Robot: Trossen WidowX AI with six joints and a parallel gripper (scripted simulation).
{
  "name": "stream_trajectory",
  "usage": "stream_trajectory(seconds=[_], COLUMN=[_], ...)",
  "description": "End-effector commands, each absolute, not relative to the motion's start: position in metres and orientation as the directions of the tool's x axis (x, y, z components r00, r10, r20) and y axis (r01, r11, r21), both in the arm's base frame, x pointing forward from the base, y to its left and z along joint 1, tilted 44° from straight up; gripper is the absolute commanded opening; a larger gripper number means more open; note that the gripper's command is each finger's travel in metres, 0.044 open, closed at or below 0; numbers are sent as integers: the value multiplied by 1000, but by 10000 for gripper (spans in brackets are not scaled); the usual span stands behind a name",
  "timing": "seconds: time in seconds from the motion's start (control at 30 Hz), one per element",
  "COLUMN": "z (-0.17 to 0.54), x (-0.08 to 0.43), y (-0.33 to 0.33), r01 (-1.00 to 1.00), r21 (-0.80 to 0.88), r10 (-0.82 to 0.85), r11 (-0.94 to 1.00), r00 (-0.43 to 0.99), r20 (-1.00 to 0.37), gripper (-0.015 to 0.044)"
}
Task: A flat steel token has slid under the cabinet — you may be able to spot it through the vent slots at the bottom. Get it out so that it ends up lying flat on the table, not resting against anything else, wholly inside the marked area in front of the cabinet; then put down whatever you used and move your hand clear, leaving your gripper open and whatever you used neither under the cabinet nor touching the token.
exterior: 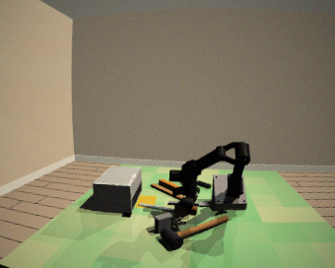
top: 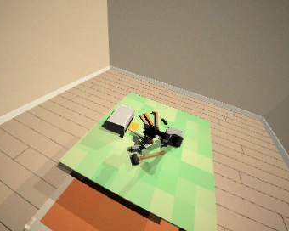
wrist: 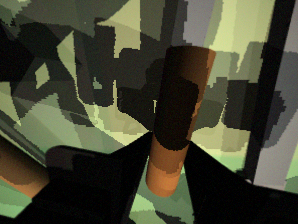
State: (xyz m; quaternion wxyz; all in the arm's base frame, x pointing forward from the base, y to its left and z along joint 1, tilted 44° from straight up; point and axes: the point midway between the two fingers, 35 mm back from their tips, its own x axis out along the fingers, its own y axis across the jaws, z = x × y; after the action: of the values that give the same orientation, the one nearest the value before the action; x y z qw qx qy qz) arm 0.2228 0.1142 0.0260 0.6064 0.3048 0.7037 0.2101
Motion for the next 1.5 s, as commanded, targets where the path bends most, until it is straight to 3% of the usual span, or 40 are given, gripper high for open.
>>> stream_trajectory(seconds=[0.0,1.13,1.37,1.47], z=[29,58,55,55], x=[223,222,220,220], y=[116,143,141,141], r01=[203,254,260,260], r21=[661,653,646,647], r10=[685,688,684,684], r11=[723,714,717,717], r00=[-78,-80,-86,-85], r20=[-725,-721,-725,-724], gripper=[0,0,184,200])
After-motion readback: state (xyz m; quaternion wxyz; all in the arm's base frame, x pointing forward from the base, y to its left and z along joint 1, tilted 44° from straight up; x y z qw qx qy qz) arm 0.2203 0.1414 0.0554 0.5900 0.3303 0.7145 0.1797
